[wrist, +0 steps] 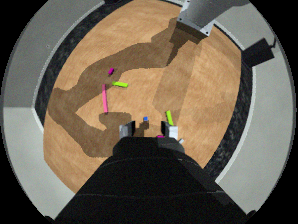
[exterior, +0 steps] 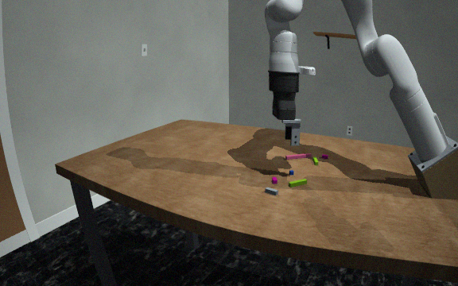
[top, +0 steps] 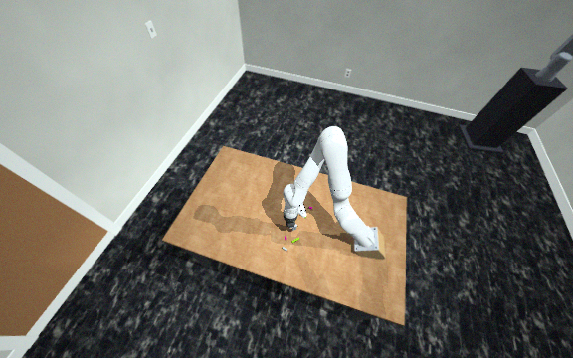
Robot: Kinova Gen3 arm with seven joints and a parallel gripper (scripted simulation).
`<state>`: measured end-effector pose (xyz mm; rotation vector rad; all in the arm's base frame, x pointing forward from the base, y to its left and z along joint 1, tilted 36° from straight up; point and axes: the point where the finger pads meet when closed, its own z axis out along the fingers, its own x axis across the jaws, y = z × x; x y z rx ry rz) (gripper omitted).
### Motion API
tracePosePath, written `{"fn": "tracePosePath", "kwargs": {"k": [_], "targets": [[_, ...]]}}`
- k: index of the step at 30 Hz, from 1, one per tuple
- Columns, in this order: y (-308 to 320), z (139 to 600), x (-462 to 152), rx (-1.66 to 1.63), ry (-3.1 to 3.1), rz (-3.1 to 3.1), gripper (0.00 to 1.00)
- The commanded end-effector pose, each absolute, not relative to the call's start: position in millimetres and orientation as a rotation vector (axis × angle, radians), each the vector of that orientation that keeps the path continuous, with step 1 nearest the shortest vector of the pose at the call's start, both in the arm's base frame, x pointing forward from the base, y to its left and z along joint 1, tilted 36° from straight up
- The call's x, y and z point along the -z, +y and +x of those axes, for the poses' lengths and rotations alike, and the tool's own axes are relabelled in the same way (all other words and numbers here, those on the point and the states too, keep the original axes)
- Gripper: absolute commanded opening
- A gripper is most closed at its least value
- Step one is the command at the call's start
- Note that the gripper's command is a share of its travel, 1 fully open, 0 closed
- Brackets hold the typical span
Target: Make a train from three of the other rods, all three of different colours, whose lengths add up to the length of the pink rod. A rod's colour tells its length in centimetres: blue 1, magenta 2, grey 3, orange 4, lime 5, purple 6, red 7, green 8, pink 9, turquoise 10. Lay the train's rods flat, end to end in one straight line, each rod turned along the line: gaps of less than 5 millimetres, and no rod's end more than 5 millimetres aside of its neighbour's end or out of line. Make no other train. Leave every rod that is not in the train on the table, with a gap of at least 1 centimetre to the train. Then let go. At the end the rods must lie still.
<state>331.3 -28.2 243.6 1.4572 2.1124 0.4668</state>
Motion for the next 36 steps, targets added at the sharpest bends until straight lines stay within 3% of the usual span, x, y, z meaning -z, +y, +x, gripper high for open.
{"fn": "tracePosePath", "kwargs": {"k": [1, 36], "targets": [[-28, 333, -244, -0.465, 2.102, 1.473, 1.00], [65, 364, -246, -0.674, 1.622, 2.092, 1.00]]}}
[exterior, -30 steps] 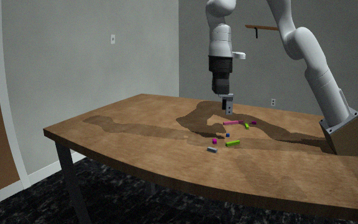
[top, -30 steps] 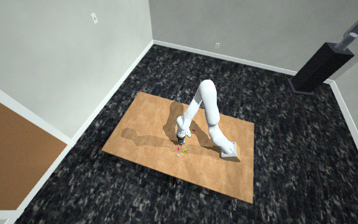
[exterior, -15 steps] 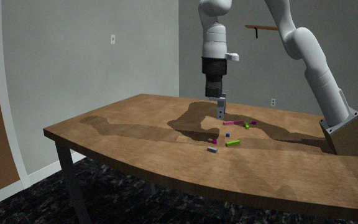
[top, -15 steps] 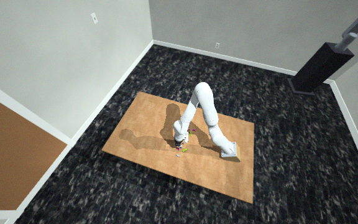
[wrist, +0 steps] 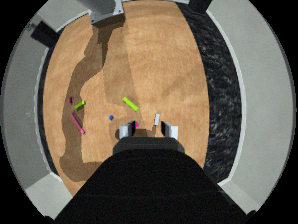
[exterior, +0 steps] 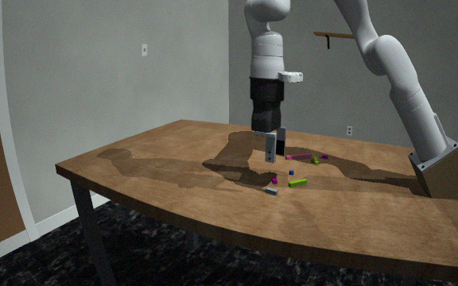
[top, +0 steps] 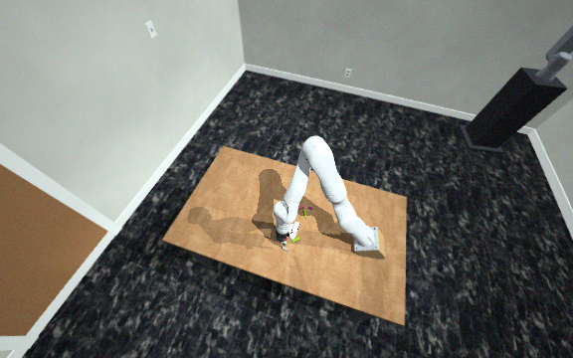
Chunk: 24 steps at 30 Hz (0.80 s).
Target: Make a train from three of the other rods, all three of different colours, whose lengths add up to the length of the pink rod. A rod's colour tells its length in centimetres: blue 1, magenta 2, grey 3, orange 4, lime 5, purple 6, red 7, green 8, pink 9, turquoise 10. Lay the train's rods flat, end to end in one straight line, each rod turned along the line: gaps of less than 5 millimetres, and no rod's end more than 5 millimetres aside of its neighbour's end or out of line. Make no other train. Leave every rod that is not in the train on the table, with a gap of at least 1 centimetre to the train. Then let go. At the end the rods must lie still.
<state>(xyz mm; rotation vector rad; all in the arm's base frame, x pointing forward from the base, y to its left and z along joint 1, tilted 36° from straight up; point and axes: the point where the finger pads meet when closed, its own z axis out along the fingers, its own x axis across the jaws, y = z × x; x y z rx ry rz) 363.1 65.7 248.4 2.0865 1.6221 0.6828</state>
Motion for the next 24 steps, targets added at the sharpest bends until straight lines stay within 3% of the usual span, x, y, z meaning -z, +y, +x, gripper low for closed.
{"fn": "tracePosePath", "kwargs": {"k": [1, 21, 22, 24], "targets": [[68, 364, -246, -0.680, 1.608, 2.108, 1.00], [89, 368, -243, -0.722, 1.505, 2.222, 1.00], [89, 368, -243, -0.722, 1.505, 2.222, 0.54], [89, 368, -243, -0.722, 1.505, 2.222, 0.54]]}}
